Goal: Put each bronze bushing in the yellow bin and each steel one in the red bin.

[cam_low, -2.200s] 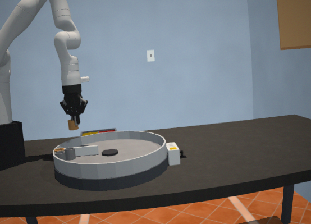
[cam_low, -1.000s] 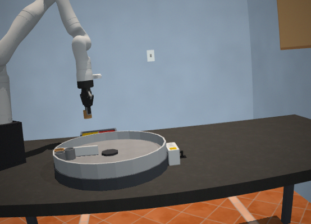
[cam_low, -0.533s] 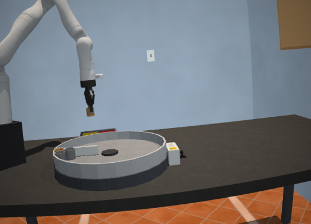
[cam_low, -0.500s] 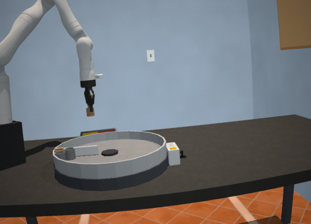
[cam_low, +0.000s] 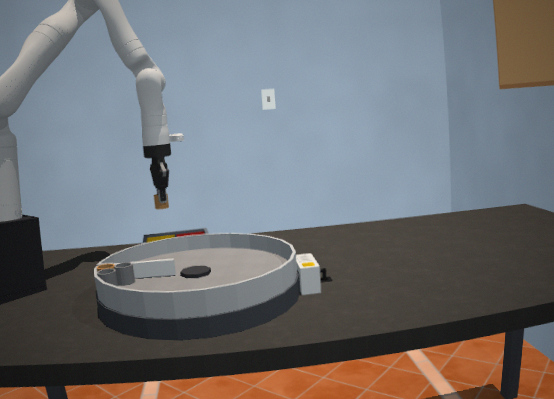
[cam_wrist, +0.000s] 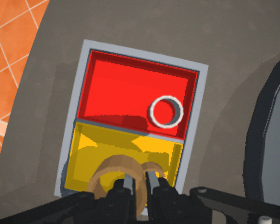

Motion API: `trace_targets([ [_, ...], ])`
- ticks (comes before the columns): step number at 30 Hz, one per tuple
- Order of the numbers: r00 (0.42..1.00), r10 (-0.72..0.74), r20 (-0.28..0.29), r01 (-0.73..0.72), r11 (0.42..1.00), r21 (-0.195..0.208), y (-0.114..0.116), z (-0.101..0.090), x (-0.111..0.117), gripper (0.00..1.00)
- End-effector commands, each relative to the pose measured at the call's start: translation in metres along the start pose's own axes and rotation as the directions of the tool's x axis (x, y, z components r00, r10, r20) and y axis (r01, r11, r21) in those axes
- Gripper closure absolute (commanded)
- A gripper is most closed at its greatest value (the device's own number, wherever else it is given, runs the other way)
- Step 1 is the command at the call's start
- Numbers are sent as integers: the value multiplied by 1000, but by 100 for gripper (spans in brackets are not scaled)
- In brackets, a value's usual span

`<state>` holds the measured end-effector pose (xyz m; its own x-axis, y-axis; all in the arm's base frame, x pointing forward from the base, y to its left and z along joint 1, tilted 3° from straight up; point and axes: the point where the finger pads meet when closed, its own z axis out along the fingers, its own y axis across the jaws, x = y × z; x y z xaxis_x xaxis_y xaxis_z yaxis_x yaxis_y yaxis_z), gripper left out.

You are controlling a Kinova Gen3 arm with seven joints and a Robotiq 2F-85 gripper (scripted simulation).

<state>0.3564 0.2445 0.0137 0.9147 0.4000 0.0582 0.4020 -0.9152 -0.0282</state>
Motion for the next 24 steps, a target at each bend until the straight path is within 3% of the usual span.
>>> trace_targets([
  [1,1000,3,4,-3,1000,-2,2,12,-1,100],
  [3,1000,3,4,-3,1000,-2,2,23,-1,100],
  [6,1000,3,4,-3,1000,-2,2,23,-1,100],
  [11,1000,3,4,-3,1000,-2,2,52,-1,100],
  [16,1000,3,4,-3,1000,-2,2,52,-1,100],
  [21,1000,3,4,-3,1000,-2,2,81,-1,100],
  [24,1000,3,4,-3,1000,-2,2,81,-1,100],
])
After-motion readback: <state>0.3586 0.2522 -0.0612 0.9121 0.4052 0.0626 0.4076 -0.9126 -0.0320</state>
